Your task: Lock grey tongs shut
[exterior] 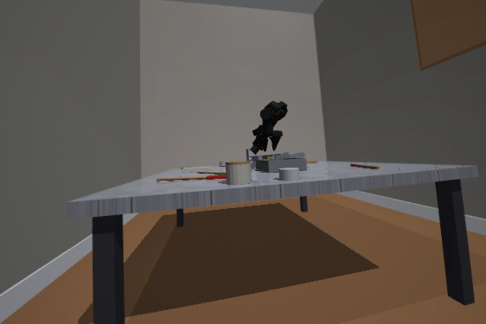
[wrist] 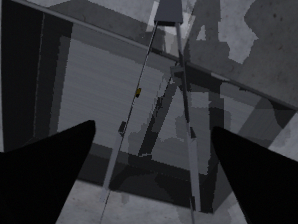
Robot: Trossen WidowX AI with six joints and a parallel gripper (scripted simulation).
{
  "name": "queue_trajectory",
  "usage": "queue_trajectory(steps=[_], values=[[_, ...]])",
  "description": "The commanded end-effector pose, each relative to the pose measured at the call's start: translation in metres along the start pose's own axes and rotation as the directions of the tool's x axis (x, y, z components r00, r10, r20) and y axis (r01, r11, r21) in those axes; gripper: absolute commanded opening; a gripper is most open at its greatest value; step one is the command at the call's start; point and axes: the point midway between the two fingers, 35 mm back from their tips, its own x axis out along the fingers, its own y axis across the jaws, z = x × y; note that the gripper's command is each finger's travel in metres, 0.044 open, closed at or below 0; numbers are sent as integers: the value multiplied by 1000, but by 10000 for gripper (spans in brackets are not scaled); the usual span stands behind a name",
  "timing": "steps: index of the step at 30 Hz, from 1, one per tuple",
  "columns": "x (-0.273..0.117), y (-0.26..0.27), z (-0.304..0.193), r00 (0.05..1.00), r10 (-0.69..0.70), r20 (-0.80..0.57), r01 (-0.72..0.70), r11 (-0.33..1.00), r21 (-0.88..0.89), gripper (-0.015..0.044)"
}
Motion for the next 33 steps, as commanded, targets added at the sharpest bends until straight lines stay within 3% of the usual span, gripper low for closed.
queue_trajectory(steps=[1, 33], values=[[8, -2, -1, 1000, -6, -7, 6, 1000, 10, 440], [61, -3, -3, 1000, -5, -10, 5, 1000, 10, 440]])
